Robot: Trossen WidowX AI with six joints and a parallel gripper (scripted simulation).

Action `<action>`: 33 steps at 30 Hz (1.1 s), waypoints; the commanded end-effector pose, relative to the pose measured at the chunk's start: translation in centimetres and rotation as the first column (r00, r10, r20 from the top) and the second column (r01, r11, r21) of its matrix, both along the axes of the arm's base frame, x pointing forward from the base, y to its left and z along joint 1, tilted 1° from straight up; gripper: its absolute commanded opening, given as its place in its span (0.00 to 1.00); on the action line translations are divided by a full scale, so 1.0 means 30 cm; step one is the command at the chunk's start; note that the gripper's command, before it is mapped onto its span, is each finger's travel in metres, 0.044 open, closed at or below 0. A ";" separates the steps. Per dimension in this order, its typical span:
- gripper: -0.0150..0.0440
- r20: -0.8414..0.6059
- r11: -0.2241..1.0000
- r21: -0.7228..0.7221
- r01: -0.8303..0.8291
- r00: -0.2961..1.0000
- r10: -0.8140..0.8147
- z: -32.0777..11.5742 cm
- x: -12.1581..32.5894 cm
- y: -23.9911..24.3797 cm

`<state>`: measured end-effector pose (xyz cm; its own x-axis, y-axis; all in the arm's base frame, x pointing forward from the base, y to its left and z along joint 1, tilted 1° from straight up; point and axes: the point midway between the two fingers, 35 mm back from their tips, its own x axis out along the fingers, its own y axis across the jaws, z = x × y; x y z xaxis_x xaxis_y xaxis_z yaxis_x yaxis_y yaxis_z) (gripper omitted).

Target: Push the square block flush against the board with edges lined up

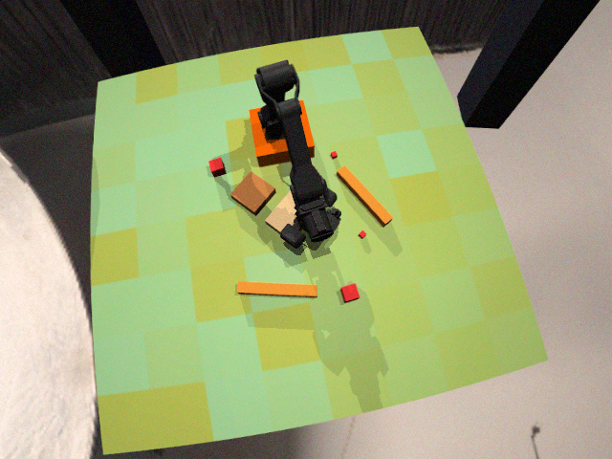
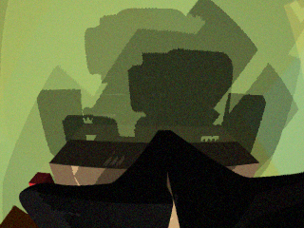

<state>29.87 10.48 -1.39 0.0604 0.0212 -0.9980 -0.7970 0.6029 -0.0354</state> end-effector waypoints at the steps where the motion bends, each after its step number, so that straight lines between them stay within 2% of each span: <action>1: 0.25 -0.026 1.000 -0.017 0.001 1.000 -0.001 -0.022 -0.037 -0.034; 18: 0.25 -0.027 1.000 -0.018 0.001 1.000 -0.001 -0.027 -0.087 -0.092; 33: 0.25 -0.026 1.000 -0.017 0.001 1.000 -0.001 -0.023 -0.046 -0.053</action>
<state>28.24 8.67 -1.91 0.0430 0.0105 -0.9990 -0.8000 0.5993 -0.0281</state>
